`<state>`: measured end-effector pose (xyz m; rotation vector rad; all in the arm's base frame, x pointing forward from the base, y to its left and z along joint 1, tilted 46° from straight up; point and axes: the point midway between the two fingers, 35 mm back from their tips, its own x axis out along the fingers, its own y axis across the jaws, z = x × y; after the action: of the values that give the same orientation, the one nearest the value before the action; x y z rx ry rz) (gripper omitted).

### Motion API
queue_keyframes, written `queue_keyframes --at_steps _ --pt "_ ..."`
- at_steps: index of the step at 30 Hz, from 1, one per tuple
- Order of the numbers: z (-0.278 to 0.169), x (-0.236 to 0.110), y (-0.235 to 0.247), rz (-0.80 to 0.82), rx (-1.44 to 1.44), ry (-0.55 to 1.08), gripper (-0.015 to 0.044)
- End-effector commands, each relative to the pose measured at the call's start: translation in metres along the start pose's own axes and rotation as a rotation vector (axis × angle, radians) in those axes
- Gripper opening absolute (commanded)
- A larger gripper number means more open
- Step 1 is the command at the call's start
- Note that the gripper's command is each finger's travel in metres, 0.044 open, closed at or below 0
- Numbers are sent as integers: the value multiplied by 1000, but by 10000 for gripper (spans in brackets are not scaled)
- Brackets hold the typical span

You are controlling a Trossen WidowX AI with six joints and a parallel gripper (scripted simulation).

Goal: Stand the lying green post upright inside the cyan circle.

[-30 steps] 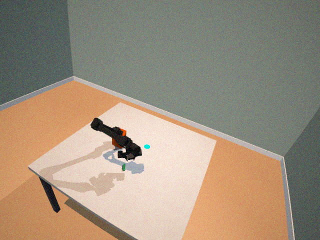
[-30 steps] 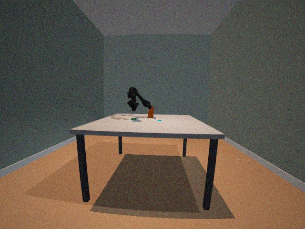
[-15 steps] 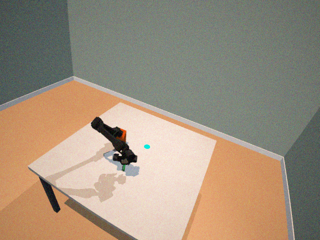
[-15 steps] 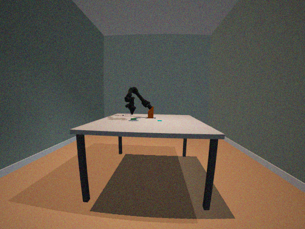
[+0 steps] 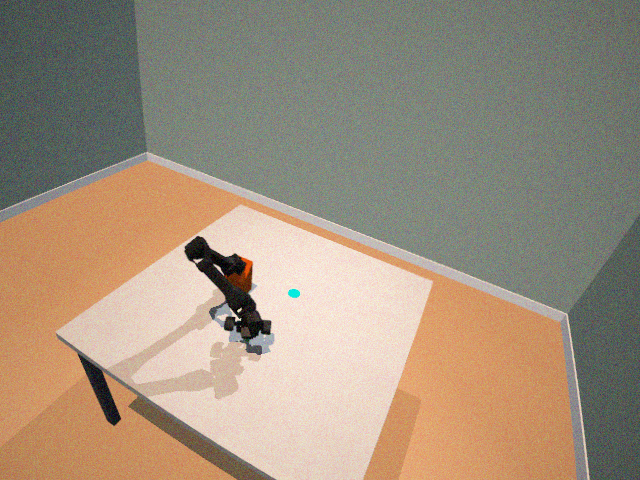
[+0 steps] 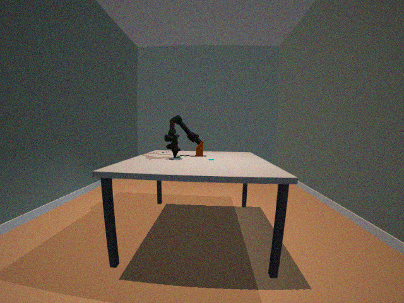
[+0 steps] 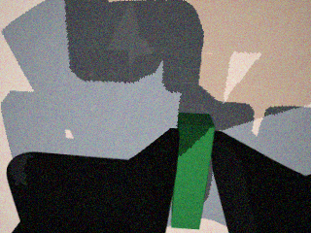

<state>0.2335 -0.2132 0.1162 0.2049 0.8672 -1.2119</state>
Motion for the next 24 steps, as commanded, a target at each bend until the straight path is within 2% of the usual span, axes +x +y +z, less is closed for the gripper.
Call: queue_keyframes --at_steps 1,6,24 --pt "-2 1 0 2 -8 4 23" --pt "-2 -3 2 3 -7 6 23" --pt "-1 -59 9 9 -4 22 23"
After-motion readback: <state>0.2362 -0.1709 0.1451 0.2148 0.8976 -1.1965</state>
